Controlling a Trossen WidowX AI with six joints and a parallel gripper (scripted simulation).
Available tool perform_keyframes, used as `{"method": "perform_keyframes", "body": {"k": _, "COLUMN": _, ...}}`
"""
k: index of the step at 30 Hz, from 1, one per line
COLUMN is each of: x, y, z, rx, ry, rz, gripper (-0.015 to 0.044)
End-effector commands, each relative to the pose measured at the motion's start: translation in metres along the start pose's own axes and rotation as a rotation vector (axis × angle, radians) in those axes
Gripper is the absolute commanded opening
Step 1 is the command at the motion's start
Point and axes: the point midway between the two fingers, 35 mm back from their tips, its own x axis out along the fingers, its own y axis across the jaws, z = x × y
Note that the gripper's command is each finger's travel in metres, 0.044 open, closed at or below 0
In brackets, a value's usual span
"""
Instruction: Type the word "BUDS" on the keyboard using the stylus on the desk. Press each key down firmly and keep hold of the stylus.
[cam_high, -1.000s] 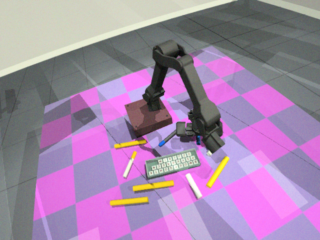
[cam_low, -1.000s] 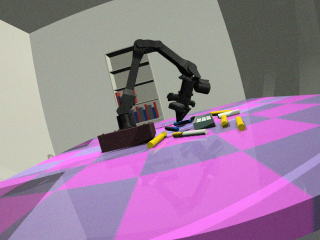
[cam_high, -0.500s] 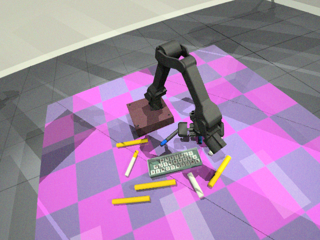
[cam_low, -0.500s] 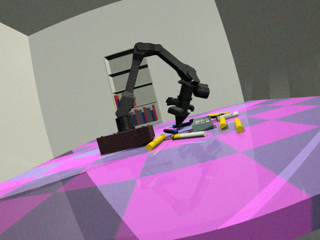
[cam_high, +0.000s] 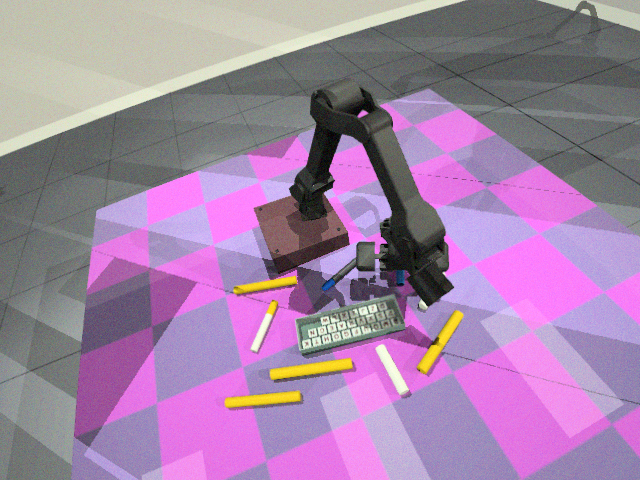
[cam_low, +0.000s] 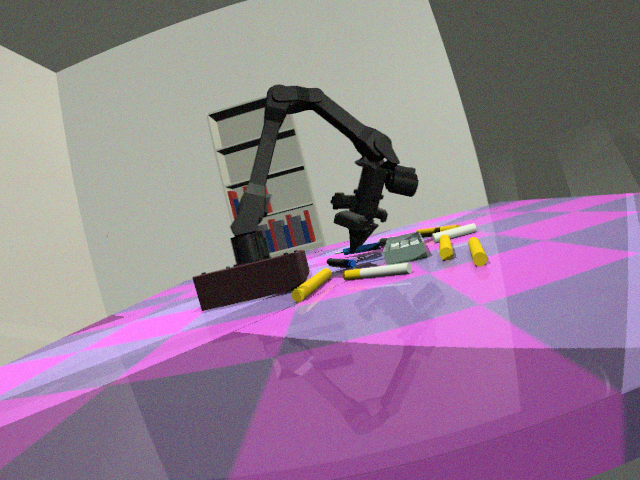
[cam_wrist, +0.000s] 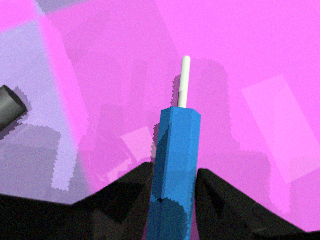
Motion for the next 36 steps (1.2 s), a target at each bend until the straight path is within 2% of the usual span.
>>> {"method": "perform_keyframes", "body": {"k": 1, "x": -0.016, "y": -0.002, "z": 0.007, "rx": -0.006, "ry": 0.008, "rz": -0.005, "gripper": 0.0}}
{"method": "perform_keyframes", "body": {"k": 5, "x": -0.038, "y": -0.001, "z": 0.021, "rx": -0.005, "ry": 0.007, "rz": -0.004, "gripper": 0.0}}
{"method": "perform_keyframes", "body": {"k": 11, "x": -0.037, "y": -0.002, "z": 0.019, "rx": 0.023, "ry": 0.007, "rz": -0.016, "gripper": 0.0}}
{"method": "perform_keyframes", "body": {"k": 36, "x": -0.06, "y": 0.0, "z": -0.004, "rx": 1.0, "ry": -0.148, "rz": -0.191, "gripper": 0.0}}
